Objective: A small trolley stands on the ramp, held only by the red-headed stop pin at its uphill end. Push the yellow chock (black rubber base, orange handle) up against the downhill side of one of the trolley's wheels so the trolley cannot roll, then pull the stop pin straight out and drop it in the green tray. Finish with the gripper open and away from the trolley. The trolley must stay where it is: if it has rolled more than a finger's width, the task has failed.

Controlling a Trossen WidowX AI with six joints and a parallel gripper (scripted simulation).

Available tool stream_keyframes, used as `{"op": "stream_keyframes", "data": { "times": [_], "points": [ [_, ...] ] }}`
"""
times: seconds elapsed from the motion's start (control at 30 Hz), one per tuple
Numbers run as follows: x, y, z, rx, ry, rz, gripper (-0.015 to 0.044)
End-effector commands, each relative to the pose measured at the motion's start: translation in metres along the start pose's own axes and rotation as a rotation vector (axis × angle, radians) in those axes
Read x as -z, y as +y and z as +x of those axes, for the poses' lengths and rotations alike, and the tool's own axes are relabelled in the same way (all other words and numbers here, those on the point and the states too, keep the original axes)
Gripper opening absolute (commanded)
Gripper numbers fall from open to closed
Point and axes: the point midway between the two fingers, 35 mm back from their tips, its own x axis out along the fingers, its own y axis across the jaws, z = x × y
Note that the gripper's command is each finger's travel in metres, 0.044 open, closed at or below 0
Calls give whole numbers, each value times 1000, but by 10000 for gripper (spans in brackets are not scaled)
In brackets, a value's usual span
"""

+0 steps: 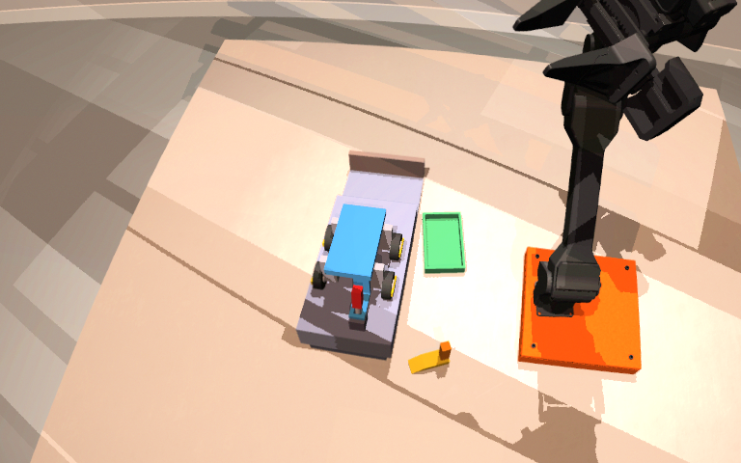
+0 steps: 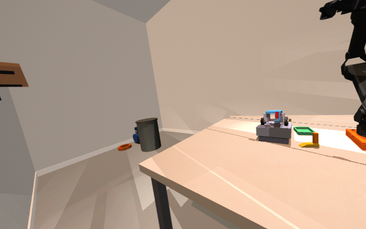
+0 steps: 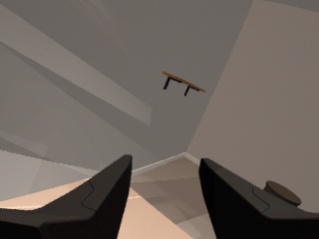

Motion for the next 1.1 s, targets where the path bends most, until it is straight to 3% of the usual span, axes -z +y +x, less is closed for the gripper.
{"op": "stream_keyframes", "data": {
  "times": [0.0, 0.5, 0.77, 1.07],
  "points": [
    [13, 38, 20, -25, 77, 54, 190],
    [132, 127, 96, 48, 550, 464, 190],
    [222, 144, 114, 252, 850, 778, 190],
    [306, 150, 105, 551, 1129, 1133, 190]
  ]
}}
